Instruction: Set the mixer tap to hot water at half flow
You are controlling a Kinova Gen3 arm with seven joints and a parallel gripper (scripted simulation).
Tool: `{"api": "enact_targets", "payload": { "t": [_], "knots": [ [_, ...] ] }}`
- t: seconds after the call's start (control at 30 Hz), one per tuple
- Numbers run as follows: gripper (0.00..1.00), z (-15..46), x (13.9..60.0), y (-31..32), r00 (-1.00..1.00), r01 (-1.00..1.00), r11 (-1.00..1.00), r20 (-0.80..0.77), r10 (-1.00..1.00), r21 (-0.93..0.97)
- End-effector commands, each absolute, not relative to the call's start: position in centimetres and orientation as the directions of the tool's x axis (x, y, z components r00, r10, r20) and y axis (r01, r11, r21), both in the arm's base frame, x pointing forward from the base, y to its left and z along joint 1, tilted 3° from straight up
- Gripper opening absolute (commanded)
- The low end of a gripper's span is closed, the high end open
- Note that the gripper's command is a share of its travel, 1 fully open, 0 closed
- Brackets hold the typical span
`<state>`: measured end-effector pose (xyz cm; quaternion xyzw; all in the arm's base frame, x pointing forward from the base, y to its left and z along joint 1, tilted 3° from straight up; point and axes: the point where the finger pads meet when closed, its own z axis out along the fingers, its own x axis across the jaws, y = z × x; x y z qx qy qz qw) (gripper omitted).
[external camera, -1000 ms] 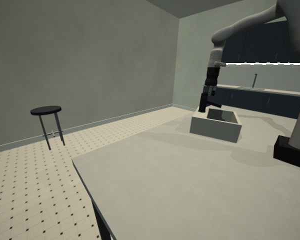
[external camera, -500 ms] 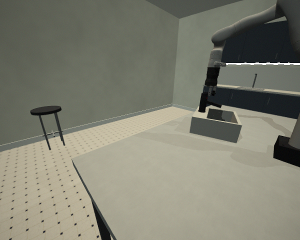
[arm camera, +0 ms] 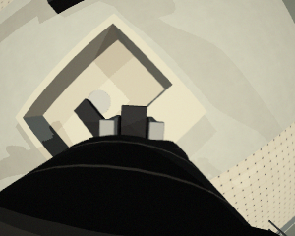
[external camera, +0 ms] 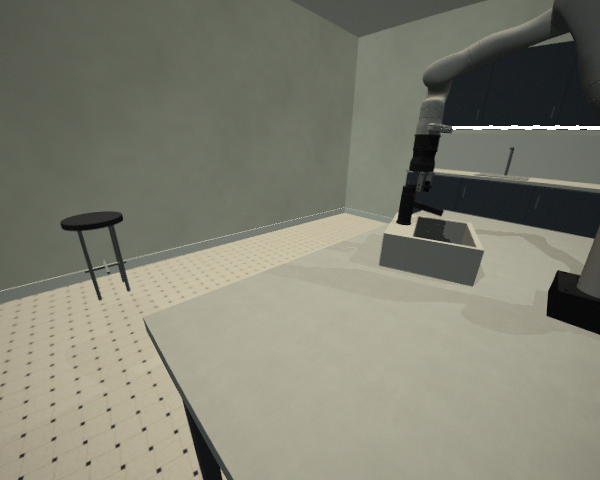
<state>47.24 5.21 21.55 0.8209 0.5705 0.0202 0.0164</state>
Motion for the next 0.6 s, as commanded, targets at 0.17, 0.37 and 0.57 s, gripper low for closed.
{"api": "enact_targets", "payload": {
  "t": [0.17,0.37,0.57],
  "knots": [
    [0.0,21.4,47.3,5.0,0.347,0.936,-0.347,0.01,0.938,0.053],
    [0.0,22.0,47.3,4.9,0.348,0.936,-0.348,0.008,0.938,0.049],
    [0.0,22.5,47.4,4.8,0.348,0.936,-0.348,0.009,0.938,0.051]
  ]
}}
